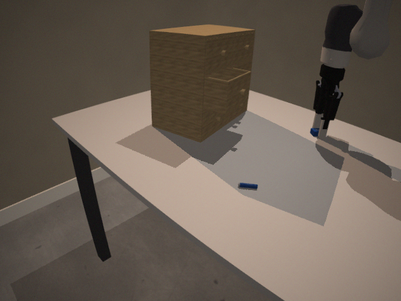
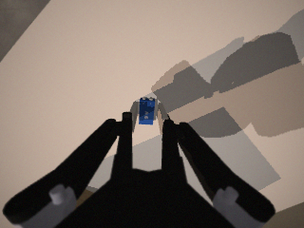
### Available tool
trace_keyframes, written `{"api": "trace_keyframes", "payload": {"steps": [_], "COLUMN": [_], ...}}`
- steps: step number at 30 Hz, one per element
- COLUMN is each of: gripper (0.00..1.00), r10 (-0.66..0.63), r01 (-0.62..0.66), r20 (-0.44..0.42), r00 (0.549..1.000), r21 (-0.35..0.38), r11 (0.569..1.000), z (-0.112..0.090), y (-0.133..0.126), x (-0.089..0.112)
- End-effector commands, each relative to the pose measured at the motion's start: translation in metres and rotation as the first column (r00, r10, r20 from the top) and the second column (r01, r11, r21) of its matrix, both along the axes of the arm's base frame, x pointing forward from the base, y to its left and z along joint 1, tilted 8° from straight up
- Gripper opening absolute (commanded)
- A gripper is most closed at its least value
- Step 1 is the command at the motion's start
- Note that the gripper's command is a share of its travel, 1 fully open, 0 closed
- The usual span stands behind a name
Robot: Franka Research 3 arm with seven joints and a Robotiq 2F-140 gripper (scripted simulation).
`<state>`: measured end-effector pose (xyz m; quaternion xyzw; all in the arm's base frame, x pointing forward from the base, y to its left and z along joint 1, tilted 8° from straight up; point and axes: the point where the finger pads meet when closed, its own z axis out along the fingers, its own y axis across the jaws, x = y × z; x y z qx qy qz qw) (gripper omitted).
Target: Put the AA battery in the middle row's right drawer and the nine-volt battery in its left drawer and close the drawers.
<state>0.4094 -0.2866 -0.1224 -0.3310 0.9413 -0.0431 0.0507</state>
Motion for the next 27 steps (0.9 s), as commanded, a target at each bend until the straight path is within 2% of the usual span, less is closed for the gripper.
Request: {"api": "trace_keyframes", "payload": {"steps": [1, 10, 11, 27], "gripper": [0.26, 0.26, 0.14, 0.14], "r10": [-0.009, -0.009, -0.009, -0.009], "r01": [0.009, 0.009, 0.009, 0.009], "r20": [0.005, 0.005, 0.005, 0.005], "r00": [1.0, 1.0, 1.0, 1.0], "r21": [0.0, 0.0, 0.0, 0.0], "r11": [1.0, 1.0, 1.0, 1.0], "z": [0.0004, 0.0004, 0.0004, 0.0004], "y": [-0.0009, -0.0009, -0.0009, -0.0009], "x": [0.0018, 0.0018, 0.0018, 0.0018]}}
